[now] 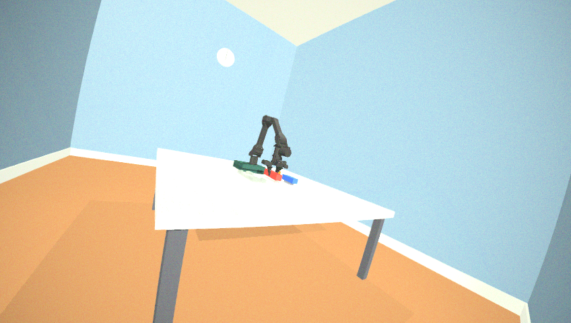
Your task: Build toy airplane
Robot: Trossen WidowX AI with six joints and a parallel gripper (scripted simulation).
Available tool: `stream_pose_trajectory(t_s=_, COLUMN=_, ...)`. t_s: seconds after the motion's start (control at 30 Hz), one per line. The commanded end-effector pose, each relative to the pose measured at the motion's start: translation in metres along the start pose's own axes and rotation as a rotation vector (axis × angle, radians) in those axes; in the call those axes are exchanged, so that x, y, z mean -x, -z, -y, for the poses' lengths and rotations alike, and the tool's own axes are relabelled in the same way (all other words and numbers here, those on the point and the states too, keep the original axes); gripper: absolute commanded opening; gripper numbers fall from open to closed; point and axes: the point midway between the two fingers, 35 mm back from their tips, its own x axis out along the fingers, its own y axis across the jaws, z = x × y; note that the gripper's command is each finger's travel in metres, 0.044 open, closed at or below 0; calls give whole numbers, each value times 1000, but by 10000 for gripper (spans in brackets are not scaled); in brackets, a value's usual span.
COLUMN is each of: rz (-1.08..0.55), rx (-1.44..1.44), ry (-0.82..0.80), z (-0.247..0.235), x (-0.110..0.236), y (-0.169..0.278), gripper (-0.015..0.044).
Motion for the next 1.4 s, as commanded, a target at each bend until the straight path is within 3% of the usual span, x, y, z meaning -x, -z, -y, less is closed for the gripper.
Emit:
stream_pose_trajectory(t_s=0.0, rz=14, rx=-4, ry=2, z=0, x=16, y=-5, gripper=0)
stream_pose_trajectory(t_s=1.0, rz=13, rx=-4, ry=2, z=1, x=108, y=2, gripper=0)
stream_pose_trajectory(t_s=1.37, rz=14, rx=4, ry=4, z=14, x=104, y=-4, gripper=0)
